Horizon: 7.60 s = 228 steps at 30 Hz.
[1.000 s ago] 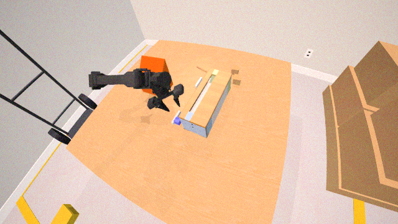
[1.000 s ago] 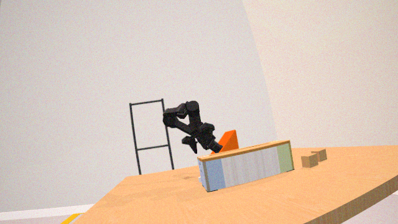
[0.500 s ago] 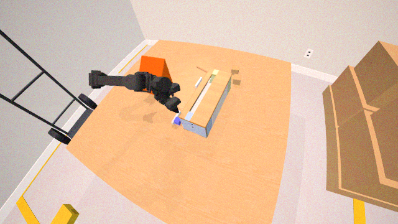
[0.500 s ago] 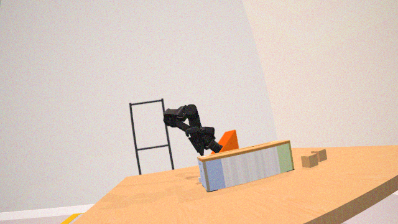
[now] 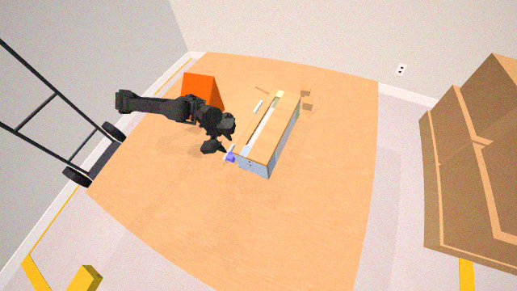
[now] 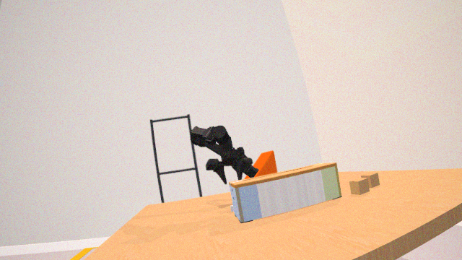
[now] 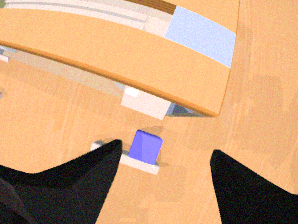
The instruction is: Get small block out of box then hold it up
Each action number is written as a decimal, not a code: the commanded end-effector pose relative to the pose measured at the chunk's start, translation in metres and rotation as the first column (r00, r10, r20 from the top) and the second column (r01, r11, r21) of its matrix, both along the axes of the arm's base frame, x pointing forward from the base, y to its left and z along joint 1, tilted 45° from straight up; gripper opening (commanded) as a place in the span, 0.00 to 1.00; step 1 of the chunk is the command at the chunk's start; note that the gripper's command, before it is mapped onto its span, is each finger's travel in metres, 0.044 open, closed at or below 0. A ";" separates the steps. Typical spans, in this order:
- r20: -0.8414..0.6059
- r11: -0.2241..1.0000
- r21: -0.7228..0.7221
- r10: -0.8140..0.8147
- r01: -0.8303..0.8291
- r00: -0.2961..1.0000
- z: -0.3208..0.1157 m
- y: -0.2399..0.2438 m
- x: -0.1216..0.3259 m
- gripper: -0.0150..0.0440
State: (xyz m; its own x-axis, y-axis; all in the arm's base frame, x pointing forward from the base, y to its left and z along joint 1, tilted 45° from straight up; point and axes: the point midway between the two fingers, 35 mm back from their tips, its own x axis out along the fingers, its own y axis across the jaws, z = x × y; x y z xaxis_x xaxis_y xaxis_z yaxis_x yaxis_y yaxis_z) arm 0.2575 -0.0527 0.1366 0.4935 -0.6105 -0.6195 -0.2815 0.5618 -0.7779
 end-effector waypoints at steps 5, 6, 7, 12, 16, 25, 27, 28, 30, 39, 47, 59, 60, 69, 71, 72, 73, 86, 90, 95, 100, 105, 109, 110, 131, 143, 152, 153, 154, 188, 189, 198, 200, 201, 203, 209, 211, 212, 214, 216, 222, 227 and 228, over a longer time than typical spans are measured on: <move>0.343 0.602 0.690 -0.761 0.402 0.551 -0.025 -0.015 -0.004 0.74; 0.340 0.565 0.722 -0.793 0.400 0.506 -0.025 -0.016 -0.004 0.74; 0.334 0.526 0.753 -0.822 0.394 0.461 -0.026 -0.016 -0.004 0.74; 0.266 0.329 0.886 -0.937 0.326 0.225 -0.028 -0.020 -0.003 0.74; 0.169 0.173 0.959 -0.985 0.225 0.035 -0.030 -0.023 -0.003 0.74; -0.146 -0.119 0.988 -0.937 -0.102 -0.316 -0.033 -0.028 -0.002 0.74; -0.228 -0.167 0.968 -0.900 -0.188 -0.372 -0.033 -0.029 -0.001 0.74; -0.270 -0.189 0.954 -0.877 -0.232 -0.397 -0.034 -0.029 -0.001 0.74; -0.355 -0.226 0.920 -0.825 -0.320 -0.439 -0.034 -0.030 -0.001 0.74; -0.711 -0.279 0.669 -0.508 -0.689 -0.486 -0.036 -0.033 0.001 0.74; -0.776 -0.265 0.599 -0.426 -0.756 -0.466 -0.037 -0.034 0.002 0.74; -0.776 -0.265 0.599 -0.425 -0.756 -0.466 -0.037 -0.034 0.002 0.74; -0.776 -0.265 0.599 -0.425 -0.756 -0.466 -0.037 -0.035 0.002 0.74; -0.776 -0.265 0.599 -0.423 -0.755 -0.467 -0.048 -0.044 0.005 0.74; -0.776 -0.265 0.599 -0.423 -0.755 -0.468 -0.050 -0.046 0.006 0.74; -0.776 -0.265 0.599 -0.423 -0.755 -0.468 -0.051 -0.047 0.006 0.74; -0.776 -0.265 0.599 -0.423 -0.755 -0.468 -0.053 -0.048 0.007 0.74; -0.776 -0.265 0.600 -0.424 -0.755 -0.467 -0.067 -0.063 0.009 0.74; -0.776 -0.264 0.600 -0.425 -0.755 -0.467 -0.071 -0.068 0.009 0.74; -0.775 -0.263 0.600 -0.427 -0.756 -0.466 -0.077 -0.073 0.009 0.74; -0.775 -0.263 0.600 -0.428 -0.756 -0.466 -0.079 -0.076 0.008 0.69; -0.775 -0.263 0.600 -0.428 -0.756 -0.466 -0.079 -0.076 0.008 0.47; -0.775 -0.263 0.600 -0.428 -0.756 -0.466 -0.079 -0.076 0.008 0.36; -0.774 -0.263 0.600 -0.428 -0.756 -0.466 -0.079 -0.076 0.008 0.31; -0.776 -0.262 0.598 -0.428 -0.758 -0.464 -0.034 -0.033 0.002 0.25; -0.501 -0.264 0.840 -0.713 -0.474 -0.490 -0.034 -0.024 0.000 0.25; -0.251 -0.175 0.960 -0.883 -0.218 -0.398 -0.034 -0.018 -0.003 0.25; -0.223 -0.160 0.969 -0.897 -0.189 -0.382 -0.034 -0.017 -0.003 0.25; -0.195 -0.145 0.976 -0.911 -0.161 -0.365 -0.034 -0.016 -0.003 0.25; 0.375 0.650 0.630 -0.733 0.424 0.567 -0.028 0.006 -0.013 0.25; 0.374 0.673 0.606 -0.711 0.424 0.595 -0.028 0.006 -0.013 0.25; 0.318 0.852 0.371 -0.489 0.369 0.812 -0.025 0.012 -0.015 0.25; 0.293 0.884 0.317 -0.436 0.344 0.851 -0.025 0.013 -0.016 0.25; 0.279 0.898 0.290 -0.409 0.330 0.869 -0.024 0.014 -0.016 0.25; 0.248 0.925 0.236 -0.355 0.299 0.901 -0.024 0.015 -0.017 0.25; 0.133 0.980 0.079 -0.194 0.185 0.972 -0.021 0.018 -0.018 0.25; 0.088 0.990 0.030 -0.142 0.140 0.986 -0.021 0.019 -0.019 0.25; 0.065 0.993 0.006 -0.117 0.117 0.991 -0.020 0.020 -0.019 0.25; 0.016 0.997 -0.040 -0.067 0.068 0.998 -0.019 0.021 -0.020 0.25; -0.035 0.996 -0.084 -0.020 0.017 0.999 -0.019 0.022 -0.020 0.25; -0.199 0.969 -0.198 0.107 -0.146 0.974 -0.016 0.026 -0.022 0.25; -0.342 0.919 -0.269 0.189 -0.289 0.921 -0.014 0.029 -0.023 0.25; -0.370 0.906 -0.280 0.203 -0.317 0.906 -0.013 0.029 -0.023 0.25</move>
